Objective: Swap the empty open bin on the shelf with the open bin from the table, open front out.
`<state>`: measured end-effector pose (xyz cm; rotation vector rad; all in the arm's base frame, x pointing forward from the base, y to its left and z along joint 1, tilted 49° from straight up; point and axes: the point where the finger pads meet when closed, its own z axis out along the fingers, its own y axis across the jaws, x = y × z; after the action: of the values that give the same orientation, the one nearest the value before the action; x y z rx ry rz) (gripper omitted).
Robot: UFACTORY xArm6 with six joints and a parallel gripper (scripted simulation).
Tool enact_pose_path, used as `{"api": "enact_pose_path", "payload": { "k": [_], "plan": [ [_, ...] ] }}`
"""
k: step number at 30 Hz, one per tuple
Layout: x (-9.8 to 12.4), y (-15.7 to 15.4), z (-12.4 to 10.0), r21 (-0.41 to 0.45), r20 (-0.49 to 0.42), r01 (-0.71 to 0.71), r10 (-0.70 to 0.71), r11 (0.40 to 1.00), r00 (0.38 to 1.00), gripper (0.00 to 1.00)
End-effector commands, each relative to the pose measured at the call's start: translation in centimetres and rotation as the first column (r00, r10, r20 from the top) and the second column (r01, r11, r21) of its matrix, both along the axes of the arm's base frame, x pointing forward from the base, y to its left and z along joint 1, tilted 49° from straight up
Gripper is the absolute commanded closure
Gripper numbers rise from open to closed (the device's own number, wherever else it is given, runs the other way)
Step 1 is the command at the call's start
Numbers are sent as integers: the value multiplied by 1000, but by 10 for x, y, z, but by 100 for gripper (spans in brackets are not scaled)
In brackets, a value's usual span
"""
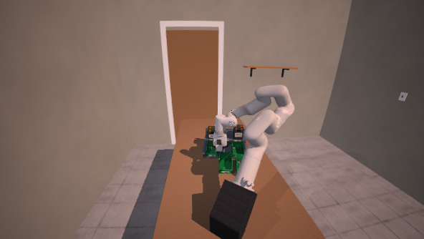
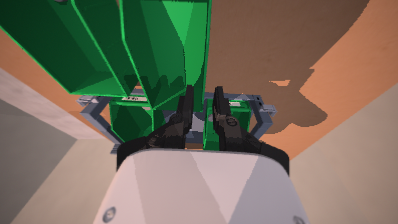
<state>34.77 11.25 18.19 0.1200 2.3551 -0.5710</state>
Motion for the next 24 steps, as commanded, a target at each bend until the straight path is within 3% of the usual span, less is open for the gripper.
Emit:
{"api": "enact_pose_path", "payload": {
  "k": [1, 24],
  "plan": [
    [7, -3, -6, 2, 2, -1, 1, 1000, 1000, 74],
    [22, -13, -22, 2, 2, -1, 1, 1000, 1000, 74]
  ]
}}
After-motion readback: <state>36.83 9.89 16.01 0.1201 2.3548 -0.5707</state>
